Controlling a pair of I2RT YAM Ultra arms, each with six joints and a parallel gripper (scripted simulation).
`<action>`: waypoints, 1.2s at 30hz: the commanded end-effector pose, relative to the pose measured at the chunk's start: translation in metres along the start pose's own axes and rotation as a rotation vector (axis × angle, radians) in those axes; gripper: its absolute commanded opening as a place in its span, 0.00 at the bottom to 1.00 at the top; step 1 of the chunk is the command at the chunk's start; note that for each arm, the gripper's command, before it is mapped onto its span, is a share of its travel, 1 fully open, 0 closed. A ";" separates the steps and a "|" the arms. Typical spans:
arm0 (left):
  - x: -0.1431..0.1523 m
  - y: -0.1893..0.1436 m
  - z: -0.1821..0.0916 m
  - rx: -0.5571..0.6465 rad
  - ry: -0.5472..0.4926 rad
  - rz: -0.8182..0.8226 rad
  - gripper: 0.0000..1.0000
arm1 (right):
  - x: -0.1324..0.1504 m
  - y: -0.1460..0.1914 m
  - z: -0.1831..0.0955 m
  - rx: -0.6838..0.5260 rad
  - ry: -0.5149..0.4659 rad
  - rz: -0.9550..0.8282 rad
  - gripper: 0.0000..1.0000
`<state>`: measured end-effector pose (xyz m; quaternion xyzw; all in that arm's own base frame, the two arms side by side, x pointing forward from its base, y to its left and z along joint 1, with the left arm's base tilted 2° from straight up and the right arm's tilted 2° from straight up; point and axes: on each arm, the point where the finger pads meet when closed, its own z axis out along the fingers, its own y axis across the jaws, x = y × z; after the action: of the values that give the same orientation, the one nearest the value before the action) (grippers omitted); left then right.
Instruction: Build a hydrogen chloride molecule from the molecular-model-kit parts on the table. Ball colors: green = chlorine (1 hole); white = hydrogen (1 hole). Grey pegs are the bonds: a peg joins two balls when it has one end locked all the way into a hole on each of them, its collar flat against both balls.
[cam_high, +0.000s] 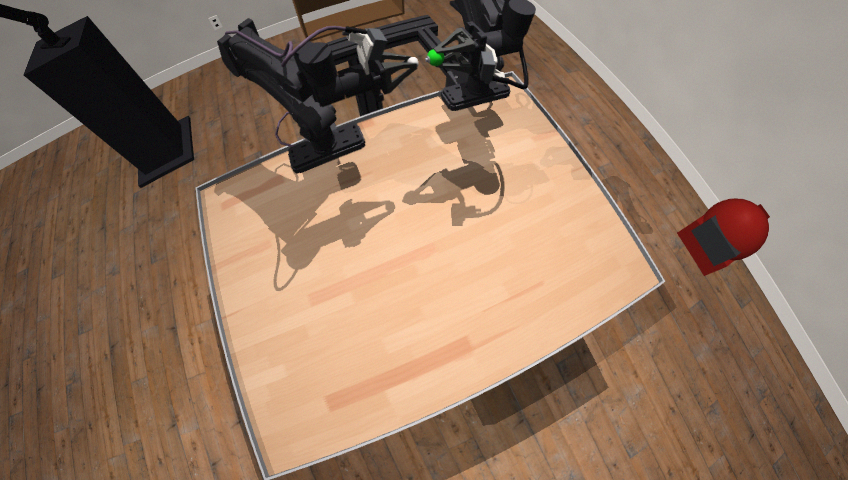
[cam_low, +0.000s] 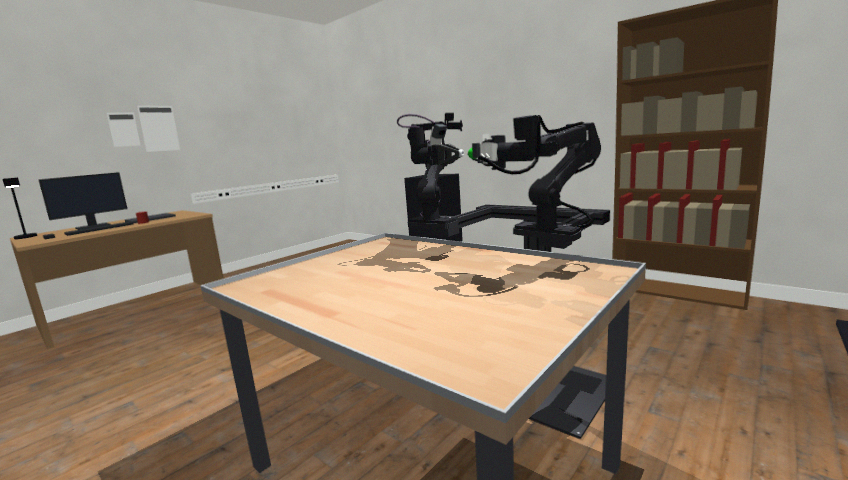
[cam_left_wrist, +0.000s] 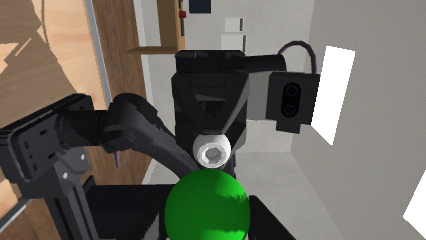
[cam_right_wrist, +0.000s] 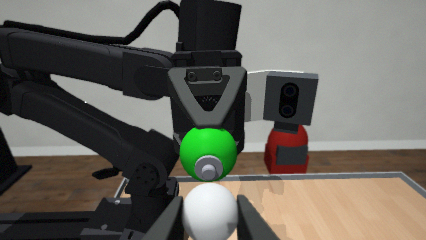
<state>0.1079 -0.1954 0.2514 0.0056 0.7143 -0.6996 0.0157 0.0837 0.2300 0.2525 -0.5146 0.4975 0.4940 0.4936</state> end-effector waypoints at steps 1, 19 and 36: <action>0.003 -0.014 0.002 0.012 0.013 0.069 0.00 | 0.002 -0.003 0.006 0.009 0.001 0.008 0.00; 0.003 -0.014 0.002 0.012 0.013 0.069 0.00 | -0.008 0.000 0.022 -0.004 -0.013 -0.010 0.00; 0.003 -0.014 0.002 0.012 0.013 0.069 0.00 | -0.022 0.005 0.017 -0.012 -0.041 -0.051 0.00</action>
<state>0.1079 -0.1954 0.2514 0.0056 0.7143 -0.6996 0.0157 0.0828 0.2479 0.2490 -0.5156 0.5002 0.4958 0.4879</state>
